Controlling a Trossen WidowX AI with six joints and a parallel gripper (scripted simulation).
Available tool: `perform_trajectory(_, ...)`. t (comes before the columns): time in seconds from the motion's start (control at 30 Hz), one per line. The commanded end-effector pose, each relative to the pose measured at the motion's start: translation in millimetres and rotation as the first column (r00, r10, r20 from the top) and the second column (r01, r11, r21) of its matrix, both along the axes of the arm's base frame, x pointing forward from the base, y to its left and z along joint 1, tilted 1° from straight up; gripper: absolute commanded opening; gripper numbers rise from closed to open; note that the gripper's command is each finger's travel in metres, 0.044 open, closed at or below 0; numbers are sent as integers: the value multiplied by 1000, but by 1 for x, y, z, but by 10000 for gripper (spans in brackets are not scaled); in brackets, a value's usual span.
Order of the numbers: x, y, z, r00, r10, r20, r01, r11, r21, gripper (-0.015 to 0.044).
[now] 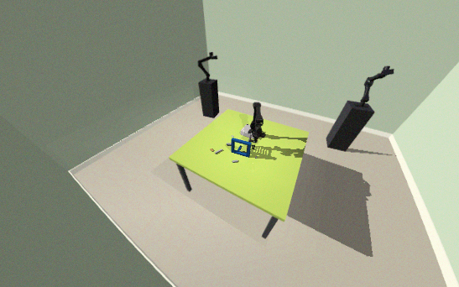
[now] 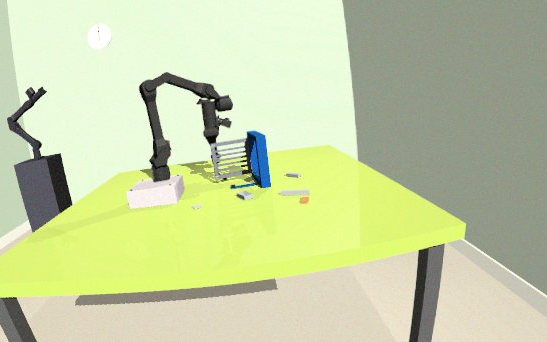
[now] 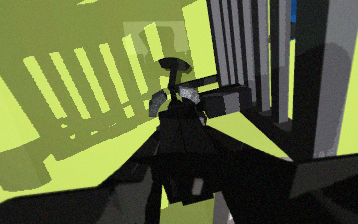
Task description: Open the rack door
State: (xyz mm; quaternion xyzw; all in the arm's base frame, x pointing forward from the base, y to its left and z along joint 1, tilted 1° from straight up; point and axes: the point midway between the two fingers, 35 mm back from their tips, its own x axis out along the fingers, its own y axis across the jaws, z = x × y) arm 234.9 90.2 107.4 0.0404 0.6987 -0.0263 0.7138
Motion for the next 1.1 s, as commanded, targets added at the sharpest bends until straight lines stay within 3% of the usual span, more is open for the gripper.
perform_trajectory(0.0, 3, 7, 0, 998, -66, -6, 66, 998, 1, 24)
perform_trajectory(0.5, 4, 11, 0, 996, -88, -6, 88, 996, 2, 24)
perform_trajectory(0.83, 4, 11, 0, 996, -88, -6, 88, 996, 2, 286)
perform_trajectory(1.07, 5, 11, 6, 996, -88, -6, 88, 996, 2, 296)
